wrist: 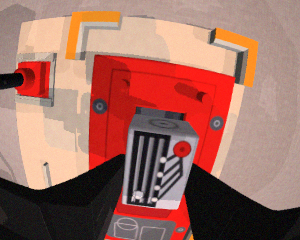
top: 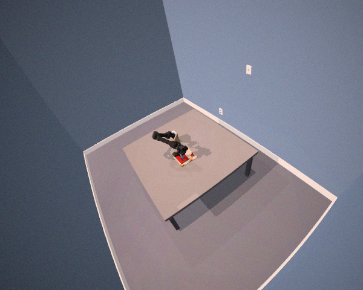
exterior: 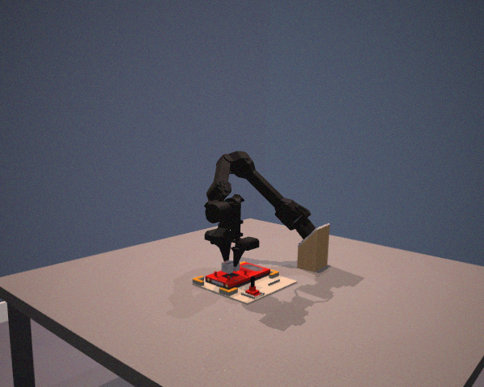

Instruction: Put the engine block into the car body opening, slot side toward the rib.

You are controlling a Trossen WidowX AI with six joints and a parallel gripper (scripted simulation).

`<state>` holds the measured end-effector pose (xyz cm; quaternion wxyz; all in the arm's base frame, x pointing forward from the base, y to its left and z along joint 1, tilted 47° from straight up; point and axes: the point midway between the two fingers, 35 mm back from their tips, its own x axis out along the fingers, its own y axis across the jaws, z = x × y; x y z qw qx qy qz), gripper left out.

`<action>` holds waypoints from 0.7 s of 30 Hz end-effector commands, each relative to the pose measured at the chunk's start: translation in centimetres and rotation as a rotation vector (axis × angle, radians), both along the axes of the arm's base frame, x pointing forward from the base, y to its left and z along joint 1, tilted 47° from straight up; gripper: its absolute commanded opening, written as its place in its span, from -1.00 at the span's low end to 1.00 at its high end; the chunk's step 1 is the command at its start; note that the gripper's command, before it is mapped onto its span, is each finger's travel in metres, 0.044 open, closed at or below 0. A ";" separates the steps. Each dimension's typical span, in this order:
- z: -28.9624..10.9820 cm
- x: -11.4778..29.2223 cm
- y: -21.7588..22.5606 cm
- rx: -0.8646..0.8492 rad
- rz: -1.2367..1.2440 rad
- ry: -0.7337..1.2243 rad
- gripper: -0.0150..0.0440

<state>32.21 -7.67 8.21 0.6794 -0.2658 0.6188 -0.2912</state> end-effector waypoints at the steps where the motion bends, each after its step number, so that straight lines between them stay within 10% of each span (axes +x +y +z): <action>1: 0.0 0.0 -0.1 -0.004 -0.004 -0.006 0.05; 21: -0.4 0.1 -0.5 -0.005 0.003 0.001 0.05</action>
